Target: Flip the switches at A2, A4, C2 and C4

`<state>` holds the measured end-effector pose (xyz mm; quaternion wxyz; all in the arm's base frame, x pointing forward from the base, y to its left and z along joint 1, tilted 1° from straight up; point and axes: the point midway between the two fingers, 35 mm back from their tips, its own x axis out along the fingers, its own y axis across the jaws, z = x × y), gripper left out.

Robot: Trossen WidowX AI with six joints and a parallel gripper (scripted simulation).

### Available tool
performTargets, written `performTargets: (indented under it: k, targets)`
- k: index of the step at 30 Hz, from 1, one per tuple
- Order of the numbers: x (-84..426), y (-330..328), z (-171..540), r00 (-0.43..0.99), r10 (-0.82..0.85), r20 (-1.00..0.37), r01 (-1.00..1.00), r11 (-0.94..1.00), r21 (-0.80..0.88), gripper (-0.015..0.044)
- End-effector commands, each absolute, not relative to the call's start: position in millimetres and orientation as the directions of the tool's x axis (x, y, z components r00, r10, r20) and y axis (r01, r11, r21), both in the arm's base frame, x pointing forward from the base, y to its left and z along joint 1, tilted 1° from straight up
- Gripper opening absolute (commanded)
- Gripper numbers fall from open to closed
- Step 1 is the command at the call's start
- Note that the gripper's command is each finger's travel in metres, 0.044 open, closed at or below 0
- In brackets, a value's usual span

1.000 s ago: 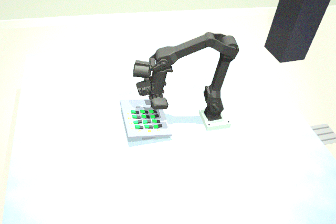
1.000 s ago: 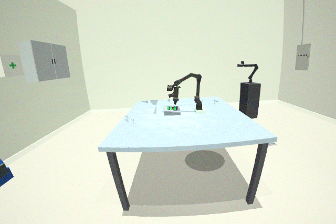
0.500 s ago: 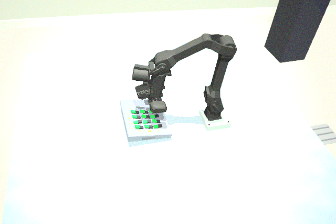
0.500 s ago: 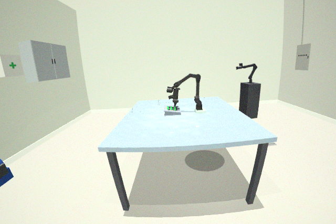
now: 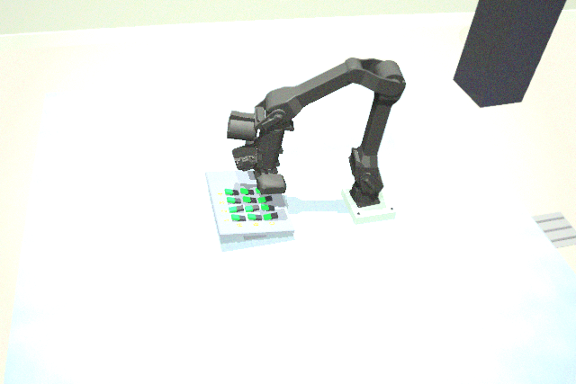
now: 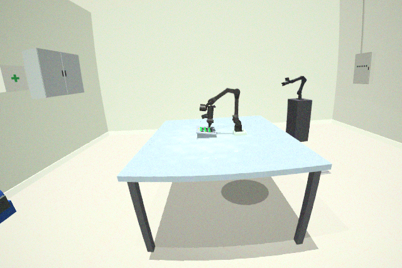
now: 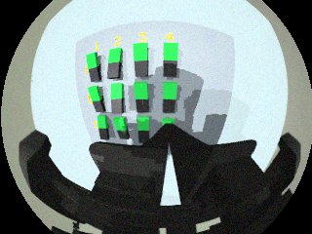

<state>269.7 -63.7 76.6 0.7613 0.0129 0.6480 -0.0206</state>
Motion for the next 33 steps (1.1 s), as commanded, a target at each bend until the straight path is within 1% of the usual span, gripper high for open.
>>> performTargets:
  k: [1,33]
  targets:
    - [269.8,-63.7,76.2,0.16,-0.015,-0.987,0.047,0.999,-0.008,0.0]
    - [270.5,-63.8,72.4,0.16,-0.015,-0.987,0.047,0.999,-0.008,0.0]
